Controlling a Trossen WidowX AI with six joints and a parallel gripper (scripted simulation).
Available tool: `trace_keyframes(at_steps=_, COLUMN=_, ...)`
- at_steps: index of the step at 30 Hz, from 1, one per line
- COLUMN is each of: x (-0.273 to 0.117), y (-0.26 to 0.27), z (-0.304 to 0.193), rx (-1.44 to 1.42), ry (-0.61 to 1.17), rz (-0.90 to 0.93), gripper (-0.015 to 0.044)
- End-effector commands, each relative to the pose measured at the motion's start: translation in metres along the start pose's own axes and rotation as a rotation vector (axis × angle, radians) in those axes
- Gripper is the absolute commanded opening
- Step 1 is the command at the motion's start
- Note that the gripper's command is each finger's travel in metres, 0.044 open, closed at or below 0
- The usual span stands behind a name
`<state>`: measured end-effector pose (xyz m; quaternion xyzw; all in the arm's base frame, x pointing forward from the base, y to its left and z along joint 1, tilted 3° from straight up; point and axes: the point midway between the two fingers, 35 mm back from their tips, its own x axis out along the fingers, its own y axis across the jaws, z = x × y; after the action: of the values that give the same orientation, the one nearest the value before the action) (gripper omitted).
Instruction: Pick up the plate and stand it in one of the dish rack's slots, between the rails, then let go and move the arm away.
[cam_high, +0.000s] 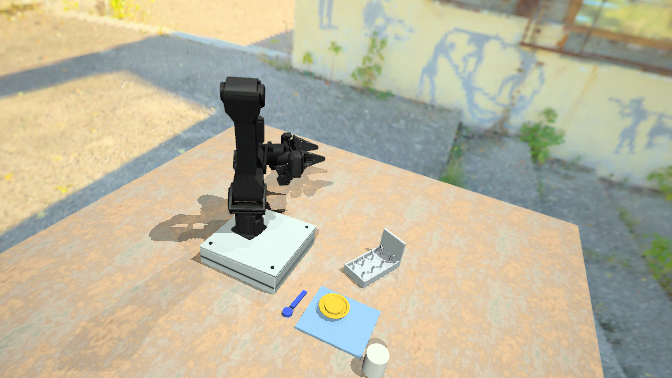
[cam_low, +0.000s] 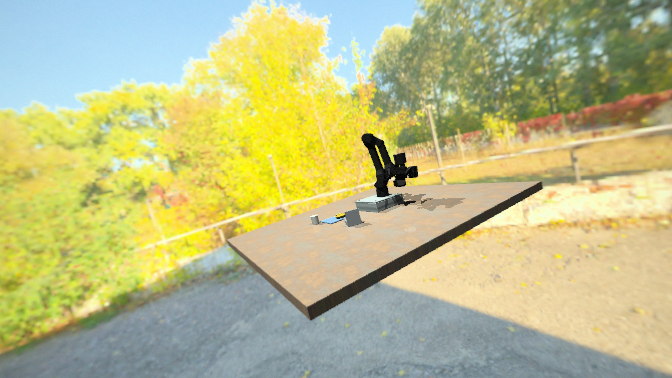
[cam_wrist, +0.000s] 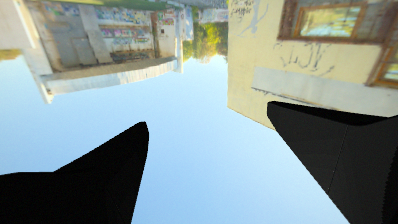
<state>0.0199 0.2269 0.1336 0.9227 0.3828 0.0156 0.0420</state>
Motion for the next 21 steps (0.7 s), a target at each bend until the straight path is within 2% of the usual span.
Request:
trace_keyframes(at_steps=1, x=0.0, y=0.0, z=0.0, rx=0.001, ry=0.0, rz=0.001, gripper=0.04)
trace_keyframes(at_steps=10, x=0.017, y=0.008, z=-0.003, rx=-0.036, ry=-0.006, rz=0.051, gripper=0.04)
trace_keyframes(at_steps=21, x=0.05, y=0.007, z=0.0, rx=-0.39, ry=-0.073, rz=0.108, gripper=0.04)
